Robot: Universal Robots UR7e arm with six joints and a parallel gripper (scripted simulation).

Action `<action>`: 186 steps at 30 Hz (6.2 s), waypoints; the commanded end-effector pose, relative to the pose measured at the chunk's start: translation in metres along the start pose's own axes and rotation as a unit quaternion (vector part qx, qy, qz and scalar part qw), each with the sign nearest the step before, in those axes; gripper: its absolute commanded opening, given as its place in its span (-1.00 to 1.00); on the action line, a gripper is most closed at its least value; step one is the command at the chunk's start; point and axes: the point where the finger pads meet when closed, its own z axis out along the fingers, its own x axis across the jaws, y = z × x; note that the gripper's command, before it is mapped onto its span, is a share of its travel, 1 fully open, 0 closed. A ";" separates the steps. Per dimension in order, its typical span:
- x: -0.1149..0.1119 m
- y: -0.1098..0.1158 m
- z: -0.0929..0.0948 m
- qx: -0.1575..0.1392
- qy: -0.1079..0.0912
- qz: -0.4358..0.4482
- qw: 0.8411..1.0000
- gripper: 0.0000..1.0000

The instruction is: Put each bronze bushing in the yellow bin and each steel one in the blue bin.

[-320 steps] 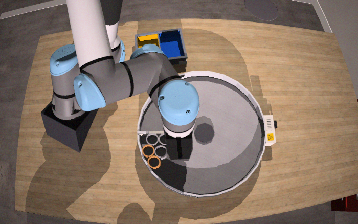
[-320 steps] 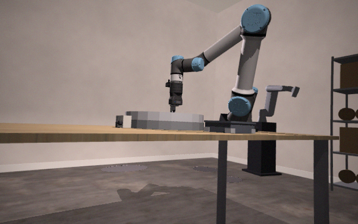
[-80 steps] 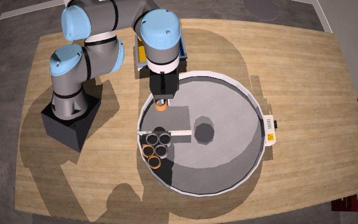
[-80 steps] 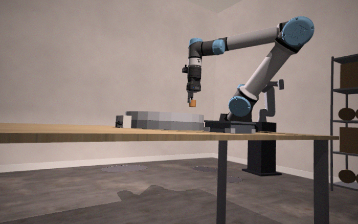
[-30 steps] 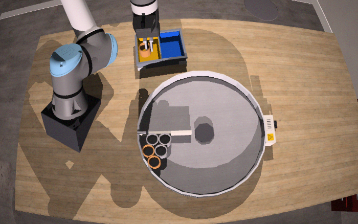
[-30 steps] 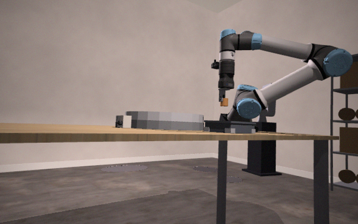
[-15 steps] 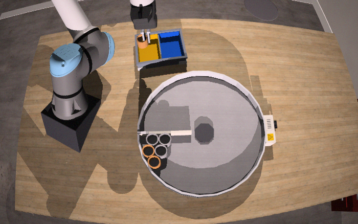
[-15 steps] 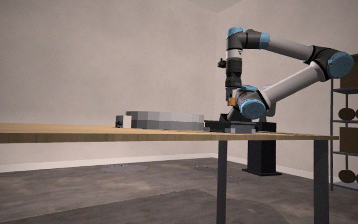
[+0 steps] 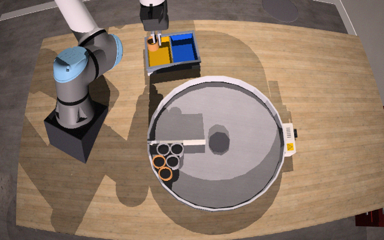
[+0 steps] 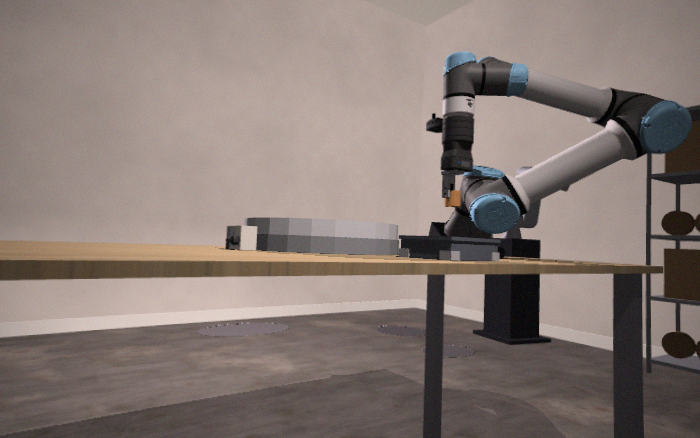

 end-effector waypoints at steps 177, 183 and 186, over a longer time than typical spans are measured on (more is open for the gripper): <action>-0.003 0.001 0.120 0.002 -0.003 -0.002 1.000 -1.00; -0.003 0.001 0.121 0.002 -0.002 -0.001 1.000 -1.00; -0.003 0.001 0.121 0.002 -0.002 -0.001 1.000 -1.00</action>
